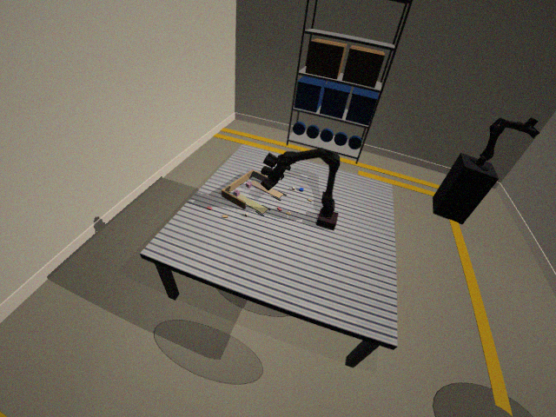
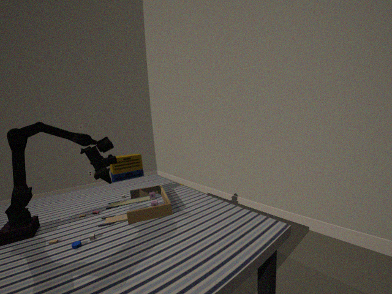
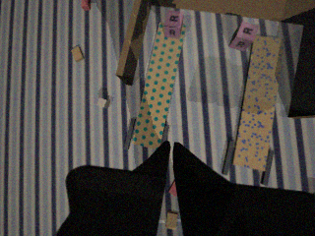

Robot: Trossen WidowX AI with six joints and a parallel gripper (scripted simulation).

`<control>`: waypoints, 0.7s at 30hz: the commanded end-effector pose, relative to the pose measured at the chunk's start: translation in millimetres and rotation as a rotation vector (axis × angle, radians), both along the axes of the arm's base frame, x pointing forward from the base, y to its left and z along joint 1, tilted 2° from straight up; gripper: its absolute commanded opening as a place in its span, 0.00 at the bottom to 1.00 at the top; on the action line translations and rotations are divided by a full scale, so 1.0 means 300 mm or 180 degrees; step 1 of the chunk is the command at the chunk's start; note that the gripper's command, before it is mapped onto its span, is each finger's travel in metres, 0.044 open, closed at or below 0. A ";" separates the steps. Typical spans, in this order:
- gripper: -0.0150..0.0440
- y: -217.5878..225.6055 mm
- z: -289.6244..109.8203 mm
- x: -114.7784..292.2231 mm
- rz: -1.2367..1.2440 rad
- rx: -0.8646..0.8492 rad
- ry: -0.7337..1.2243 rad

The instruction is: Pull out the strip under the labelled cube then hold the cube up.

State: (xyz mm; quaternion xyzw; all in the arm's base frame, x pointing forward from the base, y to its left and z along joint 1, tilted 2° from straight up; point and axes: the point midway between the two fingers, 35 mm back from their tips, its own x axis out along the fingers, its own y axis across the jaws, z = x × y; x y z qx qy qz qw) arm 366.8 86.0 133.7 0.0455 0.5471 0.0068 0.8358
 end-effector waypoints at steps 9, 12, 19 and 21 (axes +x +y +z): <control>0.25 0.166 -0.197 0.054 -0.0266 -0.0189 0.1167; 0.25 0.166 -0.200 0.055 -0.0266 -0.0189 0.1167; 0.25 0.165 -0.237 0.059 -0.0266 -0.0189 0.1167; 0.25 0.165 -0.248 0.060 -0.0266 -0.0189 0.1167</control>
